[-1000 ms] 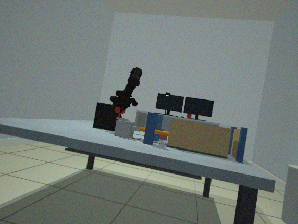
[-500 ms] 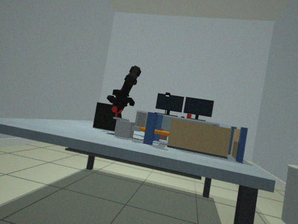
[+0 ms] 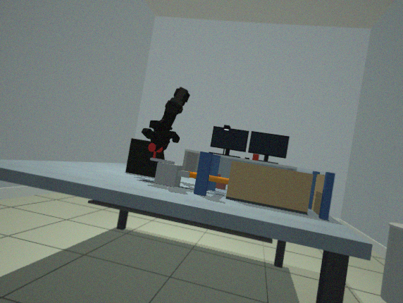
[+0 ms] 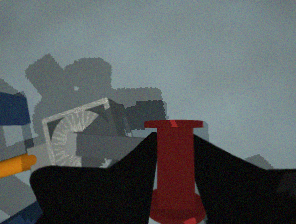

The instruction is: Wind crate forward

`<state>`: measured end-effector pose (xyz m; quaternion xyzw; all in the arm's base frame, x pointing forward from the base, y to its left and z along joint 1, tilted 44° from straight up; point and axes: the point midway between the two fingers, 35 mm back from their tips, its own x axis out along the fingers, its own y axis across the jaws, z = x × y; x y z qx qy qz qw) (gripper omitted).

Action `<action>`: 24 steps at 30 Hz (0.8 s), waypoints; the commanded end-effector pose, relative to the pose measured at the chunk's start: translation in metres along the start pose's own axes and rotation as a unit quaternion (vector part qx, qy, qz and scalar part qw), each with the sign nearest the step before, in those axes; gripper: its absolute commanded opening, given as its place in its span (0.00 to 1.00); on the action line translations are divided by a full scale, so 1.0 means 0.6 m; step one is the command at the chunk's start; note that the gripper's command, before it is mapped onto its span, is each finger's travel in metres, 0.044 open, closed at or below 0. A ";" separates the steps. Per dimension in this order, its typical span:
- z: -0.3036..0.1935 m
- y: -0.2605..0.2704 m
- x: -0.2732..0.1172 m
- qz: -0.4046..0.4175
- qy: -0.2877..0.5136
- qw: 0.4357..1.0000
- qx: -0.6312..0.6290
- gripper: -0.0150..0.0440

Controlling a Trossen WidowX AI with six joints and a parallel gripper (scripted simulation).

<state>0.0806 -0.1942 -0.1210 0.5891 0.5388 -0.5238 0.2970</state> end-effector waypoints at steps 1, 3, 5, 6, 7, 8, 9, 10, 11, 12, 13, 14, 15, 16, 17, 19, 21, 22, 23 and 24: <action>0.015 0.002 0.012 -0.001 -0.003 1.000 0.001 0.25; 0.019 0.002 0.014 -0.001 -0.003 1.000 0.001 0.25; 0.023 0.003 0.015 -0.001 -0.004 1.000 0.001 0.25; 0.026 0.003 0.017 -0.001 -0.004 1.000 0.001 0.25; 0.027 0.004 0.017 -0.001 -0.004 1.000 0.001 0.25; 0.030 0.004 0.018 -0.001 -0.004 1.000 0.001 0.25; 0.032 0.004 0.019 -0.001 -0.004 1.000 0.001 0.25; 0.034 0.005 0.020 -0.001 -0.004 1.000 0.001 0.25; 0.036 0.005 0.021 -0.001 -0.004 1.000 0.001 0.25; 0.038 0.006 0.022 -0.001 -0.004 1.000 0.001 0.25; 0.040 0.007 0.023 -0.001 -0.004 1.000 0.001 0.25; 0.043 0.007 0.024 -0.001 -0.004 1.000 0.001 0.25; 0.044 0.008 0.025 -0.001 -0.004 1.000 0.001 0.25; 0.047 0.009 0.026 -0.001 -0.004 1.000 0.001 0.25; 0.048 0.009 0.026 -0.001 -0.004 1.000 0.001 0.25; 0.052 0.011 0.028 -0.001 -0.004 1.000 0.001 0.25; 0.056 0.013 0.030 -0.001 -0.004 1.000 0.001 0.25; 0.059 0.014 0.031 -0.001 -0.004 1.000 0.001 0.25; 0.060 0.014 0.032 -0.001 -0.005 1.000 0.001 0.25; 0.063 0.016 0.033 -0.001 -0.005 1.000 0.001 0.25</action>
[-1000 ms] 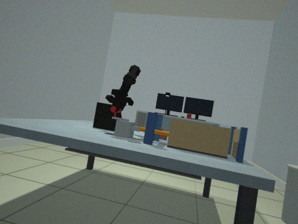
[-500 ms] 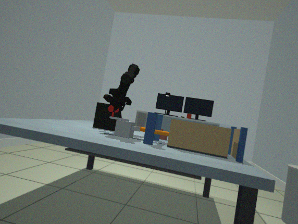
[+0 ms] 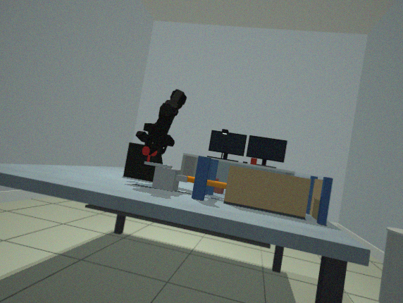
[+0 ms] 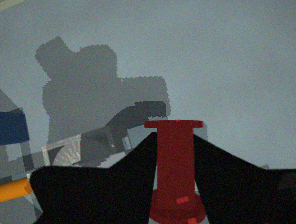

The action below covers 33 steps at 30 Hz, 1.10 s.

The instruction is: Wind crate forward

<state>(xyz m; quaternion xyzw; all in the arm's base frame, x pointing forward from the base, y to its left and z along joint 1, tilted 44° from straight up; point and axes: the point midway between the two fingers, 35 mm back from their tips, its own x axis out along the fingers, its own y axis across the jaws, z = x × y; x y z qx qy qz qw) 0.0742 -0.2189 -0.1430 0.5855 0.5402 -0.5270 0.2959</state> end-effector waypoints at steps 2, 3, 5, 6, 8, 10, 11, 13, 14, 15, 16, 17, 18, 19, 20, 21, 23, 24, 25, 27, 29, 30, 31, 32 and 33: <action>0.016 0.010 0.012 0.004 -0.002 1.000 0.001 0.25; 0.017 0.011 0.013 0.004 -0.002 1.000 0.001 0.25; 0.025 0.016 0.016 0.004 -0.002 1.000 0.001 0.25; 0.030 0.020 0.018 0.004 -0.002 1.000 0.001 0.25; 0.043 0.029 0.023 0.004 -0.003 1.000 0.001 0.25; 0.050 0.035 0.027 0.004 -0.003 1.000 0.001 0.25; 0.051 0.036 0.027 0.004 -0.003 1.000 0.001 0.25; 0.054 0.040 0.029 0.004 -0.003 1.000 0.001 0.25; 0.056 0.042 0.029 0.004 -0.003 1.000 0.001 0.25; 0.057 0.043 0.030 0.004 -0.003 1.000 0.001 0.25; 0.059 0.045 0.031 0.004 -0.003 1.000 0.001 0.25; 0.060 0.046 0.031 0.005 -0.003 1.000 0.001 0.25; 0.062 0.049 0.032 0.005 -0.003 1.000 0.001 0.25; 0.063 0.050 0.032 0.005 -0.003 1.000 0.001 0.25; 0.065 0.052 0.033 0.005 -0.003 1.000 0.001 0.25; 0.066 0.054 0.033 0.005 -0.003 1.000 0.001 0.25; 0.069 0.057 0.034 0.005 -0.003 1.000 0.001 0.25; 0.070 0.060 0.035 0.005 -0.003 1.000 0.001 0.25; 0.071 0.061 0.036 0.005 -0.003 1.000 0.001 0.25; 0.074 0.065 0.037 0.005 -0.003 1.000 0.001 0.25; 0.076 0.069 0.038 0.005 -0.003 1.000 0.001 0.25; 0.078 0.071 0.038 0.005 -0.003 1.000 0.001 0.25; 0.079 0.073 0.038 0.005 -0.003 1.000 0.001 0.25; 0.080 0.075 0.039 0.005 -0.003 1.000 0.001 0.25; 0.081 0.077 0.039 0.005 -0.004 1.000 0.001 0.25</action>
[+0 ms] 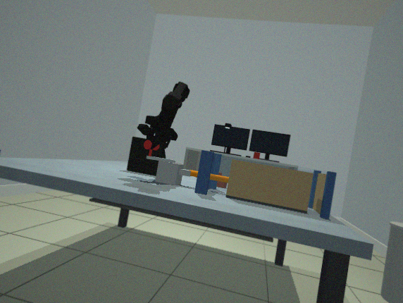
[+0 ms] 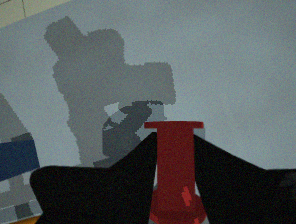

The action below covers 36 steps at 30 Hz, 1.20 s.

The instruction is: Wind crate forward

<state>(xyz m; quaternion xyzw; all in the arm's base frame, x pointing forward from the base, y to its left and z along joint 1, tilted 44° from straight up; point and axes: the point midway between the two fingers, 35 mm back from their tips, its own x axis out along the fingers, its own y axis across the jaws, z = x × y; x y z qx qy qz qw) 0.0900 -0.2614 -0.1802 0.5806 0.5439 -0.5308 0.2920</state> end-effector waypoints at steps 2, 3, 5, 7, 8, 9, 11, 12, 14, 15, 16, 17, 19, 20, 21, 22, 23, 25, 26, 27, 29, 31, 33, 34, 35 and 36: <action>0.009 0.026 0.008 0.013 -0.002 1.000 0.000 0.25; 0.010 0.028 0.009 0.013 -0.002 1.000 0.000 0.25; 0.012 0.032 0.009 0.014 -0.002 1.000 0.000 0.25; 0.014 0.037 0.010 0.014 -0.002 1.000 0.000 0.25; 0.014 0.038 0.010 0.014 -0.002 1.000 0.000 0.25; 0.015 0.041 0.011 0.014 -0.002 1.000 0.000 0.25; 0.017 0.046 0.011 0.014 -0.002 1.000 0.000 0.25; 0.018 0.047 0.011 0.014 -0.002 1.000 0.000 0.25; 0.019 0.052 0.012 0.014 -0.002 1.000 0.000 0.25; 0.020 0.055 0.012 0.014 -0.002 1.000 0.000 0.25; 0.020 0.056 0.012 0.014 -0.002 1.000 0.000 0.25; 0.021 0.059 0.012 0.014 -0.002 1.000 -0.001 0.25; 0.022 0.064 0.013 0.014 -0.002 1.000 -0.001 0.25; 0.022 0.066 0.013 0.014 -0.002 1.000 -0.001 0.25; 0.023 0.068 0.013 0.014 -0.002 1.000 -0.001 0.25; 0.023 0.070 0.013 0.014 -0.002 1.000 -0.001 0.25; 0.024 0.073 0.013 0.014 -0.002 1.000 -0.001 0.25; 0.025 0.078 0.013 0.015 -0.002 1.000 -0.001 0.25; 0.025 0.080 0.013 0.015 -0.002 1.000 -0.001 0.25; 0.025 0.083 0.013 0.015 -0.002 1.000 -0.001 0.25; 0.026 0.087 0.014 0.015 -0.002 1.000 -0.001 0.25; 0.026 0.092 0.014 0.015 -0.002 1.000 -0.001 0.25; 0.026 0.097 0.013 0.015 -0.002 1.000 -0.001 0.25; 0.026 0.099 0.013 0.015 -0.002 1.000 -0.001 0.25; 0.026 0.102 0.013 0.015 -0.002 1.000 -0.001 0.25; 0.026 0.103 0.013 0.015 -0.002 1.000 -0.001 0.25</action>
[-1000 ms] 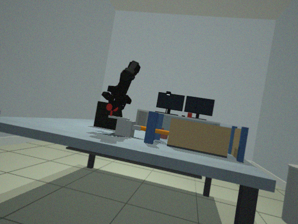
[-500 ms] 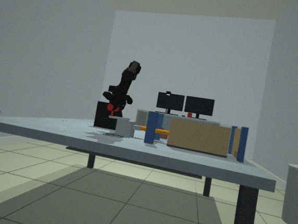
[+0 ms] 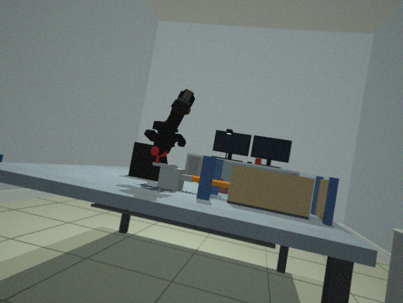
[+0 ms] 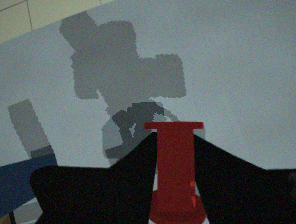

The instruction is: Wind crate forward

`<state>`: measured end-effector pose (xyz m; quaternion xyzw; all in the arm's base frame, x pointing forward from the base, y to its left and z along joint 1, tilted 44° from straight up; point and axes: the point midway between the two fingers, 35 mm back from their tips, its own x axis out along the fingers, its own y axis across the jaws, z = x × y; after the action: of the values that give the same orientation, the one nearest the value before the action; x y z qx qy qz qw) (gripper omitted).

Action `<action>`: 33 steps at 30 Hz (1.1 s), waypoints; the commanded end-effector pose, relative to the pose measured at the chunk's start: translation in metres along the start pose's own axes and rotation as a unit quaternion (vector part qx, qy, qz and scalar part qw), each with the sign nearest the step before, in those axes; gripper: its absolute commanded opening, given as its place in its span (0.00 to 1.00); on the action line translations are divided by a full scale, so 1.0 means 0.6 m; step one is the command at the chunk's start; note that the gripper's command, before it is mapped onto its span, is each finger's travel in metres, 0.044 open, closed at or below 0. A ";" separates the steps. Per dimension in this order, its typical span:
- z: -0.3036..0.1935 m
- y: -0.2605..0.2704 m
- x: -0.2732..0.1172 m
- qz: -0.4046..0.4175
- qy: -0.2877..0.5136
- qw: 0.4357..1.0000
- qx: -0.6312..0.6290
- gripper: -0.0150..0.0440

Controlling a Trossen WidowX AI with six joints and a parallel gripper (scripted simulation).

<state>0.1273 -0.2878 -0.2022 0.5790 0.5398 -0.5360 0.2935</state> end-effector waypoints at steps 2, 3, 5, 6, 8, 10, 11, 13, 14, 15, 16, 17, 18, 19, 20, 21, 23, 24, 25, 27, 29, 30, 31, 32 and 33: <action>-0.005 0.030 0.003 0.014 0.004 1.000 -0.004 0.25; -0.005 0.033 0.002 0.014 0.004 1.000 -0.004 0.25; -0.006 0.038 0.002 0.015 0.004 1.000 -0.004 0.25; -0.006 0.040 0.002 0.015 0.004 1.000 -0.005 0.25; -0.006 0.045 0.002 0.015 0.004 1.000 -0.005 0.25; -0.007 0.049 0.001 0.015 0.004 1.000 -0.005 0.25; -0.007 0.052 0.001 0.015 0.004 1.000 -0.005 0.25; -0.008 0.057 0.001 0.015 0.004 1.000 -0.005 0.25; -0.008 0.059 0.000 0.015 0.004 1.000 -0.005 0.25; -0.009 0.062 0.000 0.015 0.004 1.000 -0.005 0.25; -0.009 0.063 0.000 0.015 0.004 1.000 -0.005 0.25; -0.010 0.066 -0.001 0.015 0.004 1.000 -0.005 0.25; -0.010 0.068 -0.001 0.015 0.004 1.000 -0.005 0.25; -0.011 0.071 -0.001 0.015 0.004 1.000 -0.005 0.25; -0.011 0.073 -0.001 0.015 0.004 1.000 -0.005 0.25; -0.012 0.075 -0.002 0.015 0.004 1.000 -0.005 0.25; -0.014 0.080 -0.003 0.015 0.004 1.000 -0.005 0.25; -0.014 0.082 -0.003 0.015 0.004 1.000 -0.005 0.25; -0.015 0.084 -0.003 0.015 0.004 1.000 -0.005 0.25; -0.016 0.086 -0.004 0.016 0.004 1.000 -0.005 0.25; -0.017 0.091 -0.005 0.016 0.004 1.000 -0.005 0.25; -0.018 0.093 -0.005 0.016 0.004 1.000 -0.005 0.25; -0.019 0.095 -0.005 0.016 0.005 1.000 -0.005 0.25; -0.020 0.097 -0.006 0.016 0.005 1.000 -0.005 0.25; -0.021 0.099 -0.006 0.016 0.005 1.000 -0.005 0.25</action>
<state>0.1695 -0.2971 -0.2088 0.5797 0.5353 -0.5380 0.2966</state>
